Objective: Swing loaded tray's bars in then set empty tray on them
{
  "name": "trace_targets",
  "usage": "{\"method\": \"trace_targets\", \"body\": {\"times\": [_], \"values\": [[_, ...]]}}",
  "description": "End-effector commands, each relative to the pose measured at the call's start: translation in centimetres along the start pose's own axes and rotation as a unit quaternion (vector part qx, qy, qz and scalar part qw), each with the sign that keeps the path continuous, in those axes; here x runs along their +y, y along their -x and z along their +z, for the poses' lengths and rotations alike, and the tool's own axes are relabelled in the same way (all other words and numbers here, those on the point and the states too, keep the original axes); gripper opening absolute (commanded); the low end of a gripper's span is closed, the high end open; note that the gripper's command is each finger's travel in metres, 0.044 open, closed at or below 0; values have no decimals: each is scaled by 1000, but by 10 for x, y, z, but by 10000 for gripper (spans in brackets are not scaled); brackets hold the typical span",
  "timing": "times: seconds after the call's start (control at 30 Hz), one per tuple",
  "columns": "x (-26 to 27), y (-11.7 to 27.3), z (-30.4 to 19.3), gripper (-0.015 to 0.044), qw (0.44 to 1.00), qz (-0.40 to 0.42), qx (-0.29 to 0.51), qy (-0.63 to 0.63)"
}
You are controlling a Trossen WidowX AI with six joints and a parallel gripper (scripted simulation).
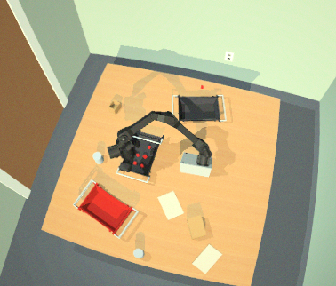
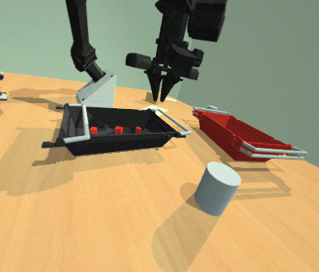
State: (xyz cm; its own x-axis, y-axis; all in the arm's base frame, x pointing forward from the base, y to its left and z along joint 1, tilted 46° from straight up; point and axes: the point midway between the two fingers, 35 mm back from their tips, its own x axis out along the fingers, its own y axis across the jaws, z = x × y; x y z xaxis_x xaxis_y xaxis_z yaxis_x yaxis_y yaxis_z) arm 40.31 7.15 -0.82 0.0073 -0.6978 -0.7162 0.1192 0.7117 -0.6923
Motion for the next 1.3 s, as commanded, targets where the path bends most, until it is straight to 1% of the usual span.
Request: {"method": "trace_targets", "body": {"times": [0.0, 0.07, 0.4, 0.83, 1.07, 1.27], "values": [[64, -20, -15, 87, 1000, -2, 3, -5], [76, -24, -19, 87, 1000, -4, 3, -5], [77, -29, -18, 87, 1000, -4, 3, -5], [76, -84, -19, 87, 1000, -5, 2, -5], [75, -84, -19, 87, 1000, -5, 2, -5], [64, -62, -19, 87, 1000, -5, 3, -5]]}}
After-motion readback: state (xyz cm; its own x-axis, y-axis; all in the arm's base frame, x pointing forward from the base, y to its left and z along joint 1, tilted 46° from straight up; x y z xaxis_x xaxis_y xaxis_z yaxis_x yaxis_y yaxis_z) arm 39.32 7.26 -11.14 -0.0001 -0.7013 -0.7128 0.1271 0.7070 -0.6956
